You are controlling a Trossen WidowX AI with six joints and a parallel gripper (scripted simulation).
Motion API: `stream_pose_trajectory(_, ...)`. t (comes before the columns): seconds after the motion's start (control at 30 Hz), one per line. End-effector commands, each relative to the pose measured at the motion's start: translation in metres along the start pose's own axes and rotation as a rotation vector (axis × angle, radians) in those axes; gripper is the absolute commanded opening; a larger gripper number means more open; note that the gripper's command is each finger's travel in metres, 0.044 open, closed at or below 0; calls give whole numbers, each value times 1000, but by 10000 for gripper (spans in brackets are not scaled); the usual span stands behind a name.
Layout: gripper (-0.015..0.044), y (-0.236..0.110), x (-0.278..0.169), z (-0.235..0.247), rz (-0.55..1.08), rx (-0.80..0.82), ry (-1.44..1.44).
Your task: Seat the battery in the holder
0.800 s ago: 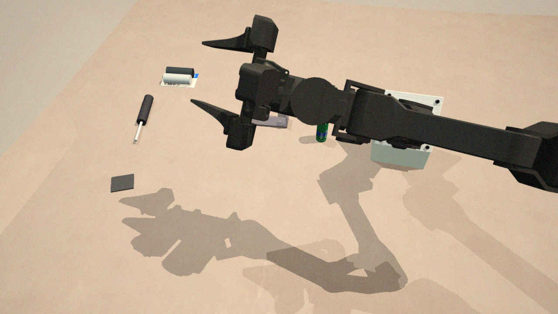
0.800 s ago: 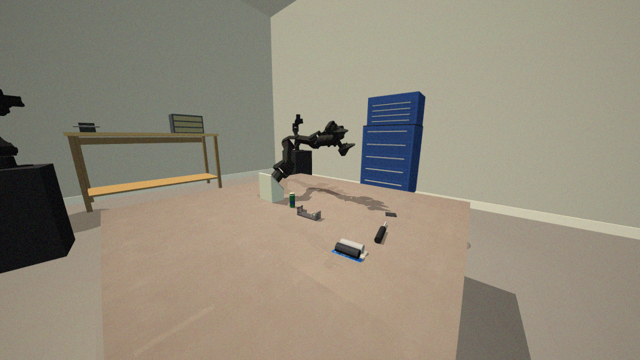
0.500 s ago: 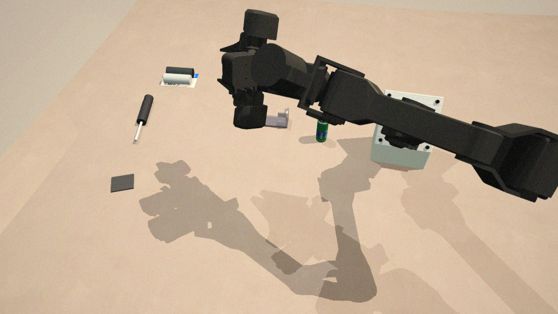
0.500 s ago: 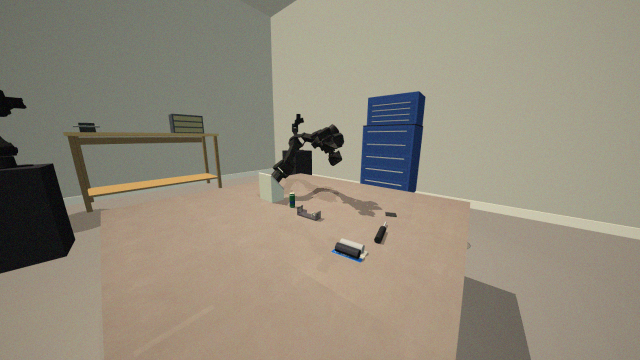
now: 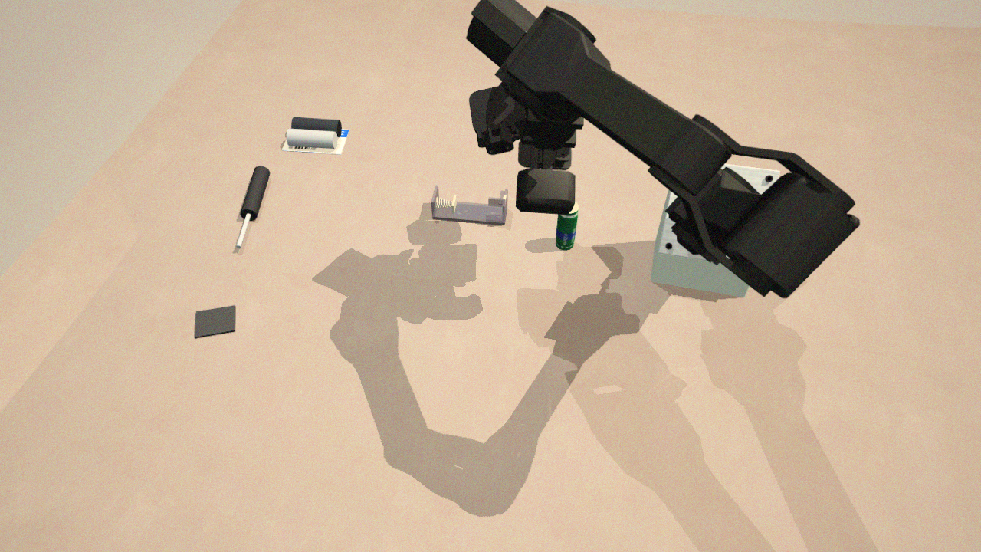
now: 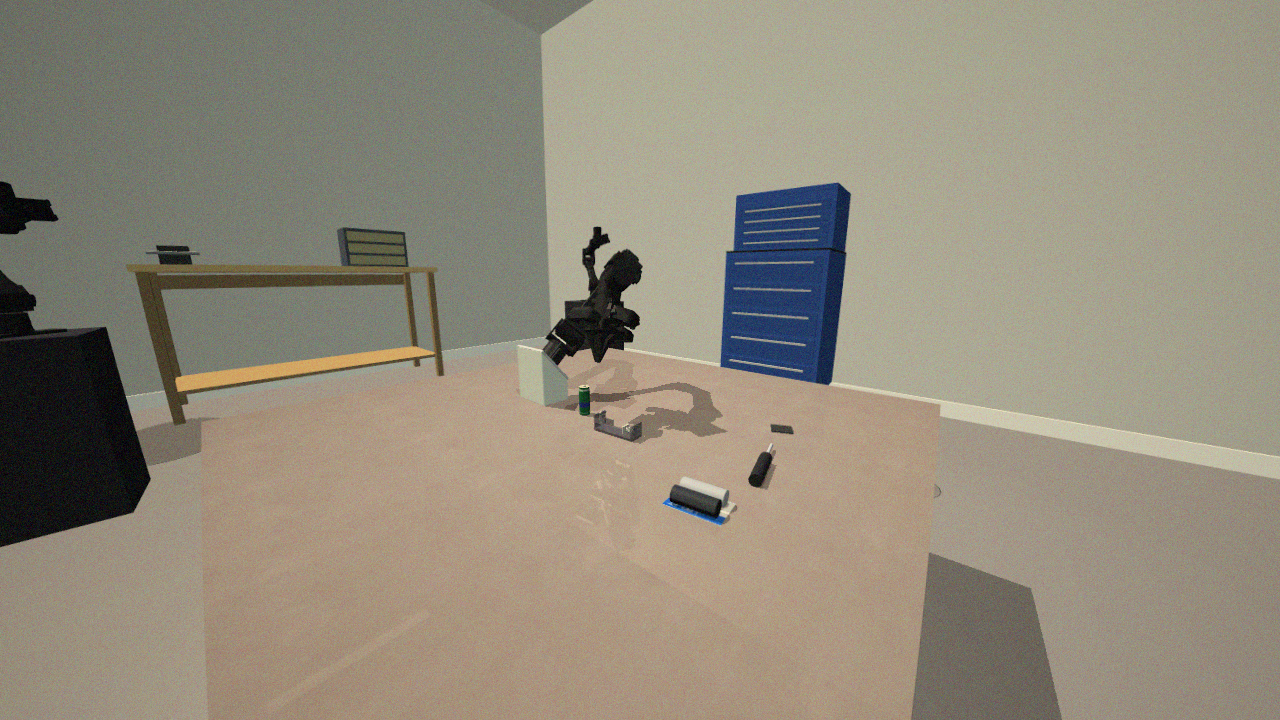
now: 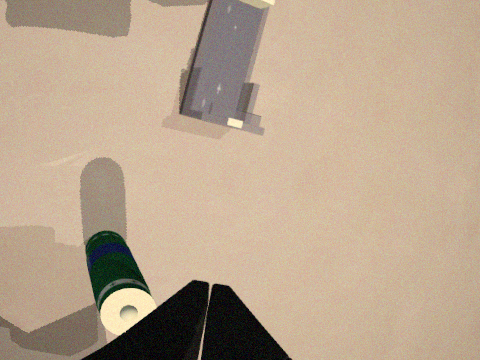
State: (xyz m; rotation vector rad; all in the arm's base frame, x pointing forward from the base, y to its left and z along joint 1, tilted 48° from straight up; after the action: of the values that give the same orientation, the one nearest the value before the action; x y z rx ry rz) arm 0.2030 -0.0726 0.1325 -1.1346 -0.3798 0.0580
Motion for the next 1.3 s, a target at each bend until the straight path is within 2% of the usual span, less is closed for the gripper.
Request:
stream_pose_trajectory(0.0,0,-1,-28,-2,78,423,162)
stream_pose_trajectory(0.33,0,1,-27,-2,78,423,162)
stream_pose_trajectory(0.73,0,71,-30,31,75,426,162)
stream_pose_trajectory(1.27,0,79,-33,15,76,421,162)
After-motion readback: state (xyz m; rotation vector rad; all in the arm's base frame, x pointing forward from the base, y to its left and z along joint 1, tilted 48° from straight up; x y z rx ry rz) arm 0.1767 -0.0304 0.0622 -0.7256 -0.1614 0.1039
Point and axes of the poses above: the point midway between the two fingers, 35 mm back from their tips, its own y axis out along the fingers, its own z axis across the jaws, x = y × z, the point moved 9 cm from there along -y, back along the fingers, and after that the axes turned 6 degrees about -y, right-handed, at the moved point
